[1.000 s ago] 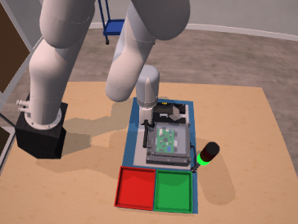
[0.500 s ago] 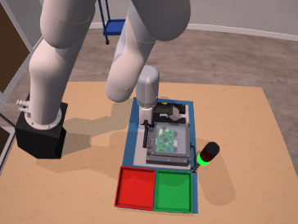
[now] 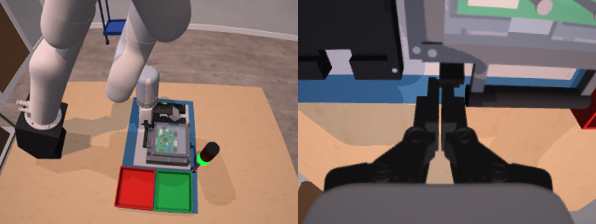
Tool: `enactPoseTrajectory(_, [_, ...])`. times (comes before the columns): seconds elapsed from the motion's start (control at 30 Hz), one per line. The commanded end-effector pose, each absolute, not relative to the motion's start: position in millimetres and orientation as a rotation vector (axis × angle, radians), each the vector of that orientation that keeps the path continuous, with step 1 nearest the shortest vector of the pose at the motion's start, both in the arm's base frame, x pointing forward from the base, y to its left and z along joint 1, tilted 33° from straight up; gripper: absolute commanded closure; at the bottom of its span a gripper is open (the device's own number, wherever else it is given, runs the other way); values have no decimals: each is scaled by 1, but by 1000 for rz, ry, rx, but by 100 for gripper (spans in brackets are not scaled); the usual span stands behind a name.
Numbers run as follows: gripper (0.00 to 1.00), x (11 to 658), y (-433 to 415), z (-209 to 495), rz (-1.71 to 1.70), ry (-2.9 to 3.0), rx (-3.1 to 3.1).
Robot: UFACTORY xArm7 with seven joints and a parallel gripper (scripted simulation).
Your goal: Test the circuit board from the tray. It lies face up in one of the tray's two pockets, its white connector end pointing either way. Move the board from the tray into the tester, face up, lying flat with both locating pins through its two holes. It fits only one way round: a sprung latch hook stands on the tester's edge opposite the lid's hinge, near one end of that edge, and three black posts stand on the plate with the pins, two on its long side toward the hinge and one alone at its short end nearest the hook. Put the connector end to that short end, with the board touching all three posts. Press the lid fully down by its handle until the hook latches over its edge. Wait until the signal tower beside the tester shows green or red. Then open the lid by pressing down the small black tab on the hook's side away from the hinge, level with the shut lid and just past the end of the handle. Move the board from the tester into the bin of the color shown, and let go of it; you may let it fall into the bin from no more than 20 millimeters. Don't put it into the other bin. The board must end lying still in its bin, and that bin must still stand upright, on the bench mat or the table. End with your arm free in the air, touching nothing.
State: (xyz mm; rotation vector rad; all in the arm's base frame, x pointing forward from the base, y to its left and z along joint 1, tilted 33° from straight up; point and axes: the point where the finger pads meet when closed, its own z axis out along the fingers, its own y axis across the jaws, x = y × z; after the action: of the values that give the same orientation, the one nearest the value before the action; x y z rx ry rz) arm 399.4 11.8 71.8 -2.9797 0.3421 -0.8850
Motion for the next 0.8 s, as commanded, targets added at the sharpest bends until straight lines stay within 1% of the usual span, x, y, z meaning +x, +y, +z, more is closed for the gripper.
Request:
enactPoseTrajectory(0.0, [100, 401, 12, 73, -890, 342, -2978])
enactPoseTrajectory(0.77, [100, 399, 12, 75, -890, 342, -2978])
